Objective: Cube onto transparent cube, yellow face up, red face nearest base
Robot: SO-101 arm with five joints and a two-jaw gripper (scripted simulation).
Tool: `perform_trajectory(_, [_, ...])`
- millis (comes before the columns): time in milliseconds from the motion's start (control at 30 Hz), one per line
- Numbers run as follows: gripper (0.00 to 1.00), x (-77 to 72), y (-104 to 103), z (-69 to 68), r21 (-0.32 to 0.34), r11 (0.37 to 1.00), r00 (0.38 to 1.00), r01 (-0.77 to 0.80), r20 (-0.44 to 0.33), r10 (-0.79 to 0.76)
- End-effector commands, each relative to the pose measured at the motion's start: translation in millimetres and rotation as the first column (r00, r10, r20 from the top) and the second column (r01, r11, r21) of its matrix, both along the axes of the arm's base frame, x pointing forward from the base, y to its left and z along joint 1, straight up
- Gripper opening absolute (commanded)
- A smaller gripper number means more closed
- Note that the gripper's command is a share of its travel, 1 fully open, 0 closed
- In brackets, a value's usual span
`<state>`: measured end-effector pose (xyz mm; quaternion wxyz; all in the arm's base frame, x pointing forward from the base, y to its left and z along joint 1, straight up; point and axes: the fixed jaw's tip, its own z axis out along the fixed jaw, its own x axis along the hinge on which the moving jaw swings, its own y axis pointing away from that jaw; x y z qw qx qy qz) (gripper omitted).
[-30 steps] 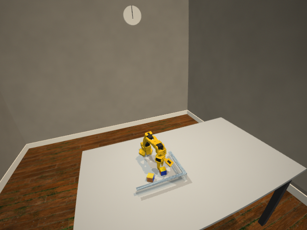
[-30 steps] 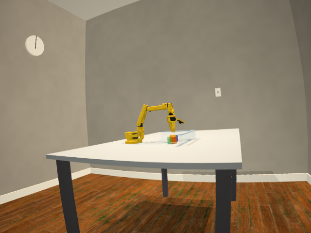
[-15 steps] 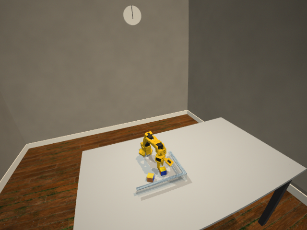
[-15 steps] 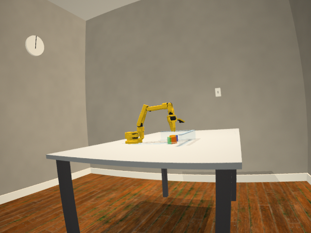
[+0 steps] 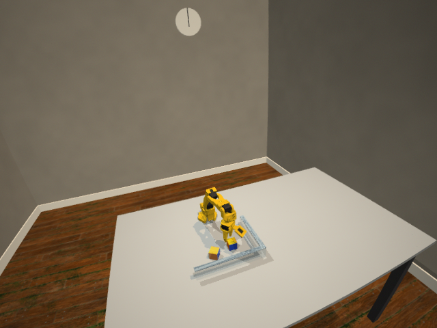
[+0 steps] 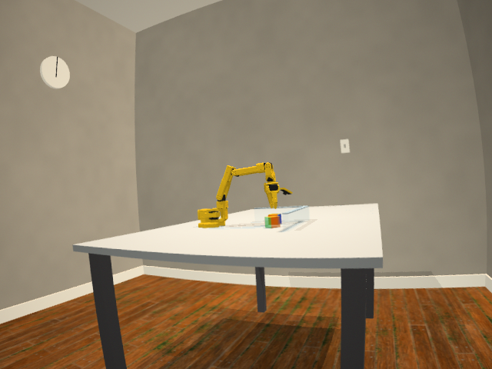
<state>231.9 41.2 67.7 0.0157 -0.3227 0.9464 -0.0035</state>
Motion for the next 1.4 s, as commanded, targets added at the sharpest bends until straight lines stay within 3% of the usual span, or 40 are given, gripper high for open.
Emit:
perform_trajectory(0, [0.22, 10.5, -0.1, 27.0, 0.021, 1.000, 0.991, 0.000, 0.136, -0.003])
perform_trajectory(867, [0.22, 9.3, -0.3, 27.1, 0.020, 1.000, 0.991, -0.002, 0.134, -0.001])
perform_trajectory(1367, [0.31, 9.3, -0.3, 27.1, 0.020, 1.000, 0.991, -0.002, 0.134, -0.001])
